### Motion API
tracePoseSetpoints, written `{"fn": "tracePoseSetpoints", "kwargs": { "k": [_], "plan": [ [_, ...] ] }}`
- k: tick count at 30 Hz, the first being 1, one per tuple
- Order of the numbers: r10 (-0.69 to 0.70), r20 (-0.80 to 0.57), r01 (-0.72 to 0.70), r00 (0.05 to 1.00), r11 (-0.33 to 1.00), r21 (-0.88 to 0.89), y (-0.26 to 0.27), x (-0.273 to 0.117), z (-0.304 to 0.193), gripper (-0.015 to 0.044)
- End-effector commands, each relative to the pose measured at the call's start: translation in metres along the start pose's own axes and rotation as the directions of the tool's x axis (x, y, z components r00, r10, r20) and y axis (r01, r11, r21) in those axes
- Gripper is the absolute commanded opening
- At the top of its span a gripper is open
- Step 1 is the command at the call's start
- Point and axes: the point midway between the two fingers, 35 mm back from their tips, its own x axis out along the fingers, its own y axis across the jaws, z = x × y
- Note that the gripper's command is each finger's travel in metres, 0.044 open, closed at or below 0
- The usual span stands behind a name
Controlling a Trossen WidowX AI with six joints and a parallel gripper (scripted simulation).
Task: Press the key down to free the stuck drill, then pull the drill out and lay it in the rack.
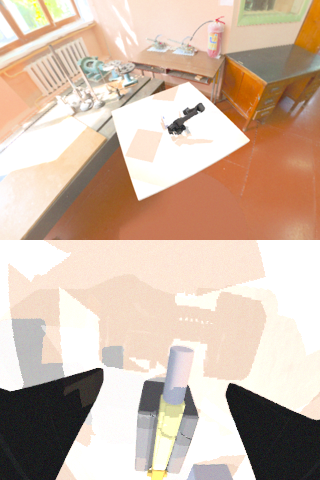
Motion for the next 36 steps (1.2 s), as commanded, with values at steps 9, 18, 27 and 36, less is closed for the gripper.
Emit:
{"fn": "tracePoseSetpoints", "kwargs": {
  "k": [9,18,27,36],
  "plan": [
    [-0.008,0.003,0.008,1.000,1.000,-0.009,-0.002,-0.055,0.002,0.0440],
    [-0.231,-0.005,0.231,0.973,0.970,0.072,-0.037,-0.087,0.003,0.0440],
    [-0.654,0.006,0.635,0.757,0.738,0.229,-0.087,-0.185,0.012,0.0440],
    [-0.937,0.026,0.864,0.349,0.332,0.378,-0.093,-0.308,0.029,0.0440]
  ]
}}
